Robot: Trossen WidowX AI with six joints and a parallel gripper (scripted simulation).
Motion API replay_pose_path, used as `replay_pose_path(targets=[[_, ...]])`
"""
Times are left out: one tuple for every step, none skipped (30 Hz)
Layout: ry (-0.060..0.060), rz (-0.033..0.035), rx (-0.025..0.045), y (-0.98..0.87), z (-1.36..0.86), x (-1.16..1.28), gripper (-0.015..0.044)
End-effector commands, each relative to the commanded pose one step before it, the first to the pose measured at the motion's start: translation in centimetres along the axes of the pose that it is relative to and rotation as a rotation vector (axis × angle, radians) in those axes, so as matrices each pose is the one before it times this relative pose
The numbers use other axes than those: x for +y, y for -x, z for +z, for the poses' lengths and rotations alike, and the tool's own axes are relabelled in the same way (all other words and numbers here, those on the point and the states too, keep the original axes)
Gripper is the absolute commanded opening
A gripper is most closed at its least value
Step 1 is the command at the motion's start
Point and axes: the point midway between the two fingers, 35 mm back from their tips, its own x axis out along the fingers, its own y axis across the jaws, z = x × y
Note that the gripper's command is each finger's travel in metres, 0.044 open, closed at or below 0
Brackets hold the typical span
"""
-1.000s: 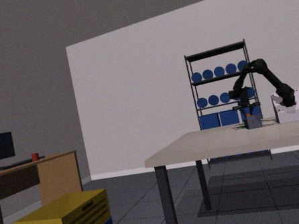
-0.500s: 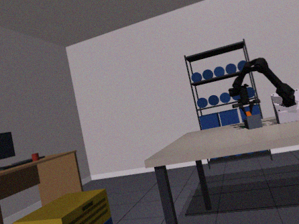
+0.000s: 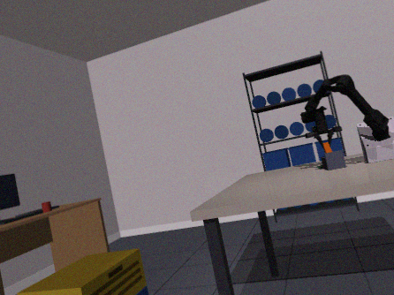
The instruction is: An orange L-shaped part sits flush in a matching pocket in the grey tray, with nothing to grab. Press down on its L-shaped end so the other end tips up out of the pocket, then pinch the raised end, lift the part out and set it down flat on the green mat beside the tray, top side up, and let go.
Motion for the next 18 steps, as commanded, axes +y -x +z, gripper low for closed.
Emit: replay_pose_path(targets=[[0.0078,0.00276,-0.0036,0.768,-0.044,0.201,0.0],[0.0,-0.00002,-0.00004,0.164,0.001,0.0,0.0],[0.0,-0.00002,-0.00004,0.164,0.001,-0.001,0.0],[0.0,-0.00002,-0.00004,0.163,0.001,-0.001,0.0],[0.0,-0.00002,-0.00004,0.163,0.001,0.0,0.0],[0.0,-0.00002,-0.00004,0.163,0.001,0.0,0.0],[0.0,-0.00002,-0.00004,0.164,0.001,0.0,0.0],[0.0,-0.00002,-0.00004,0.164,0.001,0.0,0.0],[0.0,-0.00002,-0.00004,0.164,0.001,0.0,0.0],[0.0,-0.00002,-0.00004,0.164,0.001,0.0,0.0],[0.0,-0.00003,-0.00004,0.164,0.001,0.0,0.0],[0.0,-0.00003,-0.00004,0.163,0.001,0.0,0.0],[0.0,-0.00003,-0.00004,0.161,0.001,-0.001,0.0],[0.0,-0.00003,-0.00004,0.16,0.001,-0.001,0.0],[0.0,-0.00003,-0.00004,0.16,0.001,-0.001,0.0],[0.0,-0.00003,-0.00004,0.16,0.001,-0.001,0.0],[0.0,-0.00003,-0.00004,0.16,0.001,-0.001,0.0],[0.0,-0.00003,-0.00004,0.16,0.001,0.0,0.0]])
